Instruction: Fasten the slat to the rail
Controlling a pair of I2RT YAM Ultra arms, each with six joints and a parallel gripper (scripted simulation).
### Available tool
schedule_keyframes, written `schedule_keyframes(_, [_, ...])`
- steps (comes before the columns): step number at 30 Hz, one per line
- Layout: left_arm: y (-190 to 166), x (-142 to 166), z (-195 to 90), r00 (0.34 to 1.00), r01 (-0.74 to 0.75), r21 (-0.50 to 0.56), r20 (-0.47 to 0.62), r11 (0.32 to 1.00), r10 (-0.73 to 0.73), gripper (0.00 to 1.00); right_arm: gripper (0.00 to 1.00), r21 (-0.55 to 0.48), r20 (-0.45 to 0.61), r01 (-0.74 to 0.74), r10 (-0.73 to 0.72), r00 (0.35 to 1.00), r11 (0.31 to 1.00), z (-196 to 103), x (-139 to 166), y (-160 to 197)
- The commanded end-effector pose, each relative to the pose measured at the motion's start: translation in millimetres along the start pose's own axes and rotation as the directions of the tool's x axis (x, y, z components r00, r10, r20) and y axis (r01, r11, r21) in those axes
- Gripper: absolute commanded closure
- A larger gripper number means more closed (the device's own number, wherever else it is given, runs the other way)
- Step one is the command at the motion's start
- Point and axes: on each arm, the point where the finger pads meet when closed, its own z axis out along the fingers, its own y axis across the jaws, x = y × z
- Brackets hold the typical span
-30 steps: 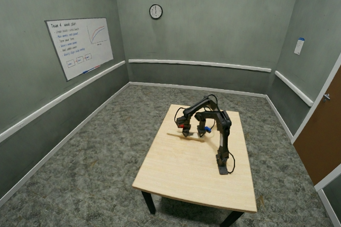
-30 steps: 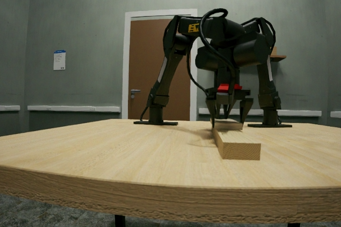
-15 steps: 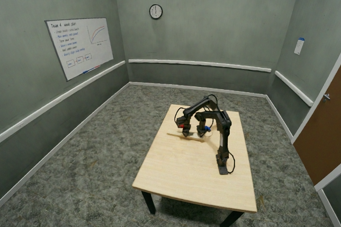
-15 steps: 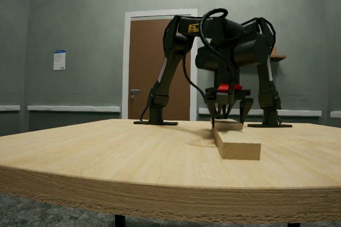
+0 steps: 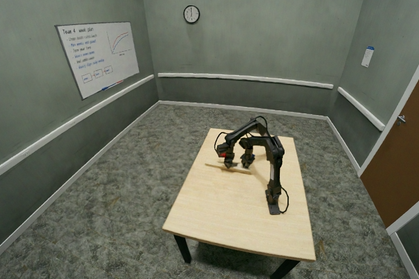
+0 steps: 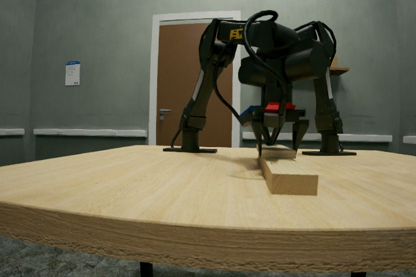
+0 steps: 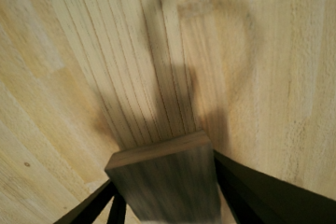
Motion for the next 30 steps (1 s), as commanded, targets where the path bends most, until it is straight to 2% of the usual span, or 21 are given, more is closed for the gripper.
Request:
schedule_keyframes(1, [1.6, -1.3, -6.8, 0.961, 0.276, -0.004, 0.007, 0.961, -0.276, 0.66, 0.28, -0.008, 0.012, -0.001, 0.001, 1.000, 1.000, -5.0, -1.8, 1.2])
schedule_keyframes(6, [1.5, -1.4, -7.4, 0.872, 0.490, -0.002, 0.007, 0.872, -0.490, 0.66, 0.28, -0.008, 0.012, -0.001, 0.001, 1.000, 1.000, -5.0, -1.8, 1.2])
schedule_keyframes(12, [1.5, -1.4, -8.2, 0.704, 0.711, 0.002, 0.006, 0.704, -0.711, 0.66, 0.28, -0.008, 0.012, -0.001, 0.001, 1.000, 1.000, -5.0, -1.8, 1.2])
schedule_keyframes(14, [1.5, -1.4, -8.2, 0.704, 0.711, 0.002, 0.006, 0.704, -0.711, 0.66, 0.28, -0.008, 0.012, -0.001, 0.001, 1.000, 1.000, -5.0, -1.8, 1.2])
schedule_keyframes(15, [1.5, -1.4, -8.3, 0.617, 0.787, 0.003, 0.005, 0.617, -0.787, 0.66, 0.28, -0.008, 0.012, -0.001, 0.001, 1.000, 1.000, -5.0, -1.8, 1.2])
schedule_keyframes(22, [1.4, -1.5, -9.3, 0.336, 0.942, 0.006, -0.001, 0.336, -0.942, 0.66, 0.28, -0.008, 0.012, -0.001, 0.001, 1.000, 1.000, -5.0, -1.8, 1.2])
schedule_keyframes(29, [1.3, -1.5, -10.2, 0.020, 1.000, 0.006, -0.007, 0.020, -1.000, 0.66, 0.28, -0.008, 0.012, -0.001, 0.001, 1.000, 1.000, -5.0, -1.8, 1.2])
schedule_keyframes(30, [1.3, -1.5, -10.2, 0.020, 1.000, 0.006, -0.007, 0.020, -1.000, 0.66, 0.28, -0.008, 0.012, -0.001, 0.001, 1.000, 1.000, -5.0, -1.8, 1.2])
